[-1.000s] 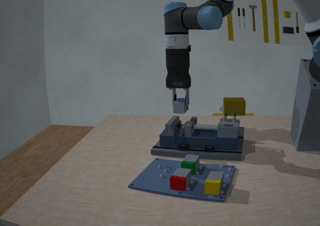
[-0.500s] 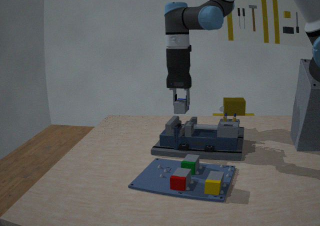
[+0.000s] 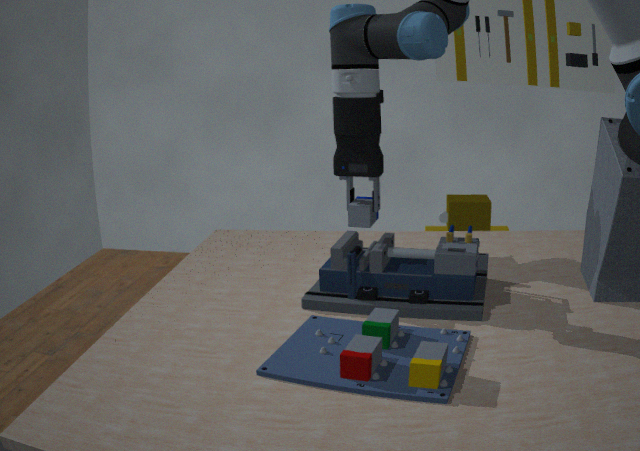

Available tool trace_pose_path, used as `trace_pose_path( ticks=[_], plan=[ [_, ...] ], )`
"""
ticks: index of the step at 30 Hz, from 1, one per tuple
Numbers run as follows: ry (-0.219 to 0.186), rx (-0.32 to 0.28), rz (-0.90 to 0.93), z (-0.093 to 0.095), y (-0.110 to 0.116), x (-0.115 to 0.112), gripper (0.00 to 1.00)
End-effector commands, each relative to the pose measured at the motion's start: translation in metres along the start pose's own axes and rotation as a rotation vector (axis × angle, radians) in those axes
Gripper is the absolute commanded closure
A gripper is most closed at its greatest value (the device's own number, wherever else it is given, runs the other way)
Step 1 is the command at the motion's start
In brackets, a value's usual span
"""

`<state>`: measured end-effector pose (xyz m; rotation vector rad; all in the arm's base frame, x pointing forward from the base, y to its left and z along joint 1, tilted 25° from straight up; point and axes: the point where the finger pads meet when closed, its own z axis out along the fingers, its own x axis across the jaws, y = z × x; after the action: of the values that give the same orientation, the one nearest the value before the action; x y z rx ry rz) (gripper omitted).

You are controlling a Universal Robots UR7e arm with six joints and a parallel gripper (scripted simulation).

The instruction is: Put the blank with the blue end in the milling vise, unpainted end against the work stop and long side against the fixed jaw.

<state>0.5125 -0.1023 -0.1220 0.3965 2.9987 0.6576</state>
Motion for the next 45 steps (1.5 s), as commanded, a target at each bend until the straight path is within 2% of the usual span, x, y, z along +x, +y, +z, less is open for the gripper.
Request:
trace_pose_path(
  ticks=[1, 21, 26, 45],
  plan=[
    [0.000, -0.001, 0.000, 0.000, 0.002, 0.002, 1.00],
    [0.000, -0.001, 0.000, 0.000, 0.002, 0.002, 1.00],
    [0.000, -0.001, 0.000, 0.029, 0.001, 0.001, 1.00],
    [0.000, -0.001, 0.000, 0.030, 0.002, 0.001, 1.00]
  ],
)
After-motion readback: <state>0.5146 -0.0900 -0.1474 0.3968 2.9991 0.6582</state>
